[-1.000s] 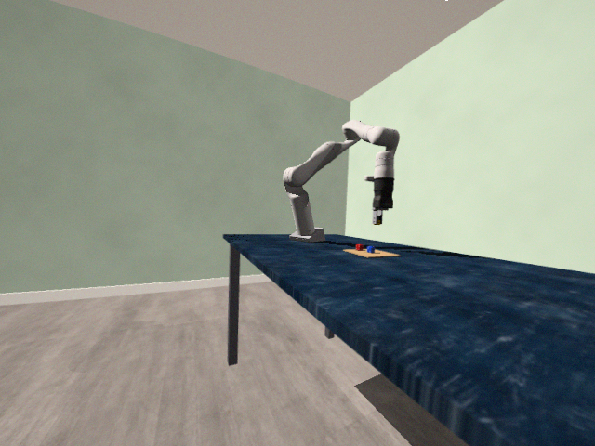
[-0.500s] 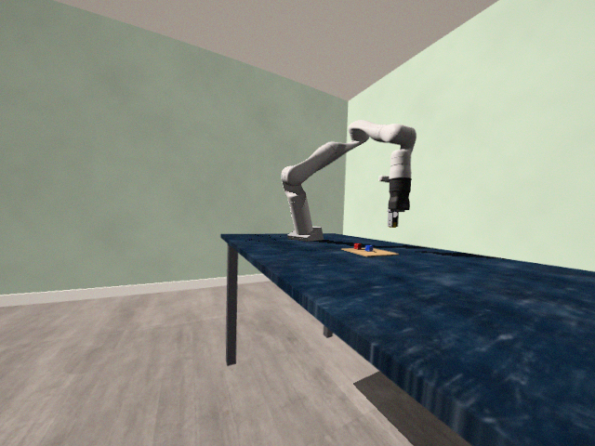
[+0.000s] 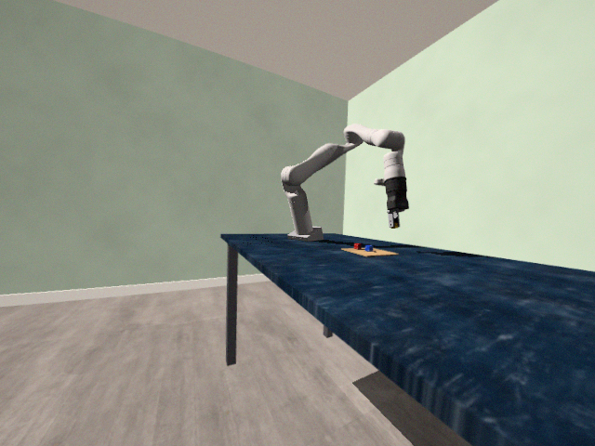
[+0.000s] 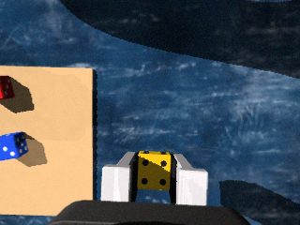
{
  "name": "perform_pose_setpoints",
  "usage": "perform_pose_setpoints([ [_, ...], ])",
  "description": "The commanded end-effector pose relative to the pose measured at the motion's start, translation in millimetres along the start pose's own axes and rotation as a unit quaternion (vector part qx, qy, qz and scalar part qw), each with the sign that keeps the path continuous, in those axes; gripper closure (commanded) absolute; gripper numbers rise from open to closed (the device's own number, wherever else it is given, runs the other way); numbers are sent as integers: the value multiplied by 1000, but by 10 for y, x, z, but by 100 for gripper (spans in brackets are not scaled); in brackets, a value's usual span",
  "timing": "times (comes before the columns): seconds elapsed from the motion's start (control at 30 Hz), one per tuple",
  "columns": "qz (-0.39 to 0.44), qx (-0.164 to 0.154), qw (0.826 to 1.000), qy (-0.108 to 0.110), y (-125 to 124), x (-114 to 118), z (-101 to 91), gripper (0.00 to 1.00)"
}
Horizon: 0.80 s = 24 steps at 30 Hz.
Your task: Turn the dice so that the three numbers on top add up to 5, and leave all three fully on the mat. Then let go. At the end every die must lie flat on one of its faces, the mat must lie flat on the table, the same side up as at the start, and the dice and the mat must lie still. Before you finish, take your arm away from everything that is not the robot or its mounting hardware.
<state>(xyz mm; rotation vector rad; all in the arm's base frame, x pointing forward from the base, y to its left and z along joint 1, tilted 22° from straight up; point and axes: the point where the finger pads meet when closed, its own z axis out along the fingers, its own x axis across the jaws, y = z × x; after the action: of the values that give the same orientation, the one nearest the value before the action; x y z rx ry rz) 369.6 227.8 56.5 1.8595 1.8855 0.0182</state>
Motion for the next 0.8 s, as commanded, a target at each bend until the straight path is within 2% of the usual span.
perform_pose_setpoints([
  [0.0, -11, -32, 999, 0, -120, 46, -33, 60],
  [0.23, -11, -144, 989, 1, -144, 56, -26, 60],
  [0.3, -11, -144, 989, 1, -144, 56, -26, 60],
  [0.5, -10, -249, 968, 2, -160, 51, -33, 60],
  [0.77, -11, -347, 938, 3, -189, 68, -27, 60],
])
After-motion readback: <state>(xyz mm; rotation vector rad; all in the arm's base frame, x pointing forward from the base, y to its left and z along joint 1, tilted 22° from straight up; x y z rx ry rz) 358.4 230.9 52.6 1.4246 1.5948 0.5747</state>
